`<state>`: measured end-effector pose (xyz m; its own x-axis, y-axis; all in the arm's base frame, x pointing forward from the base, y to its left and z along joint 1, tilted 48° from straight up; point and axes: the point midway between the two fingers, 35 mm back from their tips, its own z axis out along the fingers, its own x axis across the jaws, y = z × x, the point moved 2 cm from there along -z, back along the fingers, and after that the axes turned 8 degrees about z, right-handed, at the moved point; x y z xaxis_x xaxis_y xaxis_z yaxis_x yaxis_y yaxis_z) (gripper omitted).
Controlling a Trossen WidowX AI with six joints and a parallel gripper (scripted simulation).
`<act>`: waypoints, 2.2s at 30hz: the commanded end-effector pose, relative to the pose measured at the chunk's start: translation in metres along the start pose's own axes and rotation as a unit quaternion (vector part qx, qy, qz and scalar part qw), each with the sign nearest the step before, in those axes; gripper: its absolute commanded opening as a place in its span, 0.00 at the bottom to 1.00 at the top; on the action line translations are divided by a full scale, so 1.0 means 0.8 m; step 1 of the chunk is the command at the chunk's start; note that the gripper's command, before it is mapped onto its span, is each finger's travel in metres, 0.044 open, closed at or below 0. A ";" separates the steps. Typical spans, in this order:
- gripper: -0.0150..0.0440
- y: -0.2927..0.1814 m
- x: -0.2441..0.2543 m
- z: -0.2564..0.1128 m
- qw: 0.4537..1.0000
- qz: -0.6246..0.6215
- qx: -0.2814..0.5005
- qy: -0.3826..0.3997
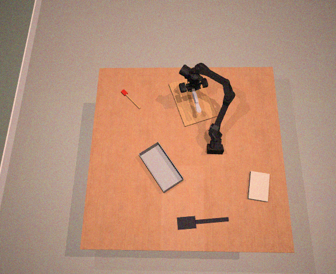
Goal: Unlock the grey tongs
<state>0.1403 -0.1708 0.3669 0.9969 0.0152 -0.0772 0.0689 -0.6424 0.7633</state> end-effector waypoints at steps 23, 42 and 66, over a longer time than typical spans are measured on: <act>0.00 -0.026 0.000 -0.027 0.983 -0.070 -0.168 0.010; 0.00 -0.045 -0.005 -0.058 0.932 -0.091 -0.350 0.034; 0.00 -0.045 -0.005 -0.058 0.932 -0.091 -0.350 0.034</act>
<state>0.1372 -0.1123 0.3683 0.9613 0.1411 -0.2368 0.2353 0.0270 0.9715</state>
